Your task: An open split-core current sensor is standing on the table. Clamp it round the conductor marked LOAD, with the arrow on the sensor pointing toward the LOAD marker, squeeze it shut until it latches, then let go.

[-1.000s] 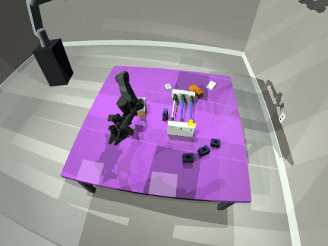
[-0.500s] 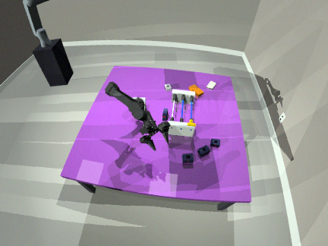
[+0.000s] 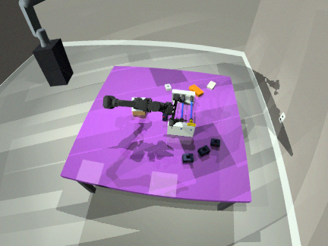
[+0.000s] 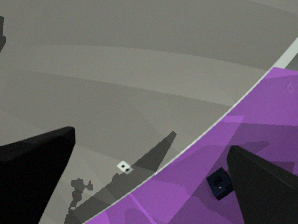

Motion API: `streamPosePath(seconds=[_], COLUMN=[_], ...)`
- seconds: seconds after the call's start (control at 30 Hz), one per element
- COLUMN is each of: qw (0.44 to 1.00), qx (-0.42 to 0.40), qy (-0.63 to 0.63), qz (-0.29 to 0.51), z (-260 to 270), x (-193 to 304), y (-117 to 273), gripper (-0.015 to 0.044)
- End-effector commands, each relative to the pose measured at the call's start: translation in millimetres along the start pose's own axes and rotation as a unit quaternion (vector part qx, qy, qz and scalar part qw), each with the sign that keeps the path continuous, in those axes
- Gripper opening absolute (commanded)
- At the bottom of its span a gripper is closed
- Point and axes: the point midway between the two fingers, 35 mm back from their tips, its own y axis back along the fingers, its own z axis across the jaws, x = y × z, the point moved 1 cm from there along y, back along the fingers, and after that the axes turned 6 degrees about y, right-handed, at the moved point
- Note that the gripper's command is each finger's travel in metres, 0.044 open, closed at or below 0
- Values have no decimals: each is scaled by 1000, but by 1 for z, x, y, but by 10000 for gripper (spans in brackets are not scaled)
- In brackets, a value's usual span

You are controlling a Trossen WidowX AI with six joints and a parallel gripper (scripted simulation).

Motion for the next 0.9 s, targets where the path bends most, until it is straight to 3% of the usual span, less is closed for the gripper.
streamPosePath(seconds=[0.0, 0.33, 0.47, 0.63, 0.87], qw=[992, 990, 974, 913, 796], qx=[-116, -119, -18, 122, 270], qy=[27, 27, 31, 99, 268], qz=[34, 67, 222, 378, 471], z=[56, 62, 50, 30, 10], x=[31, 43, 86, 127, 139], y=[4, -1, -26, -34, -33], gripper=[440, 440, 440, 440, 440])
